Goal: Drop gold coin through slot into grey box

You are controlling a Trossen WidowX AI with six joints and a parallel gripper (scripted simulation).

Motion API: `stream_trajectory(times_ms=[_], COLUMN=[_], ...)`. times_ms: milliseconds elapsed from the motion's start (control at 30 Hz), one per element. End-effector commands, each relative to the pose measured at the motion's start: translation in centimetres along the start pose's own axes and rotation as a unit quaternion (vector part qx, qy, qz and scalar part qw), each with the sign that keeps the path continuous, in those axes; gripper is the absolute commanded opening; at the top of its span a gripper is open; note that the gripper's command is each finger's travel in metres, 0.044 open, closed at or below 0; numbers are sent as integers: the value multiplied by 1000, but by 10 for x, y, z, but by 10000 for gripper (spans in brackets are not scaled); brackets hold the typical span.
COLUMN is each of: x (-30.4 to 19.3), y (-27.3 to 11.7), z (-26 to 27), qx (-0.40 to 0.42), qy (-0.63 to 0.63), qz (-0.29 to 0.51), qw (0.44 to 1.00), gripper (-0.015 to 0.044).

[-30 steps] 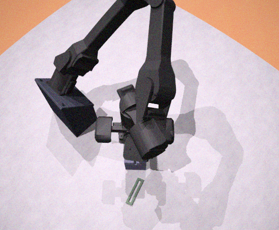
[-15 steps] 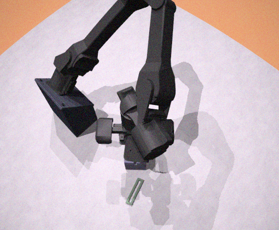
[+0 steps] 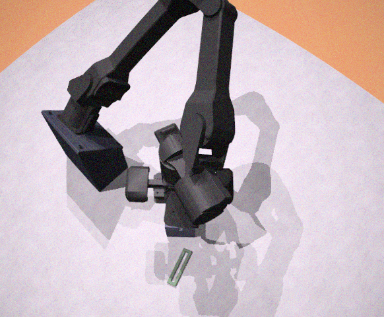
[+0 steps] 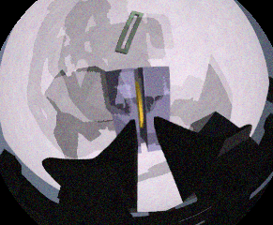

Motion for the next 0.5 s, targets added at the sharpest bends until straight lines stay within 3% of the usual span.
stream_trajectory(times_ms=[0,300,467], x=[0,0,0], y=[0,0,-15], z=[0,0,0], qx=[0,0,-1], qy=[0,0,0], qz=[0,0,0], qw=[1000,1000,1000], gripper=[158,161,292])
Point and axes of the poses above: the point midway between the two fingers, 35 mm back from their tips, its own y axis out along the fingers, its own z axis across the jaws, x = y × z, the point moved 10 cm from there along -y, back along the fingers, and after that the axes turned 12 degrees about -y, right-handed, at the moved point
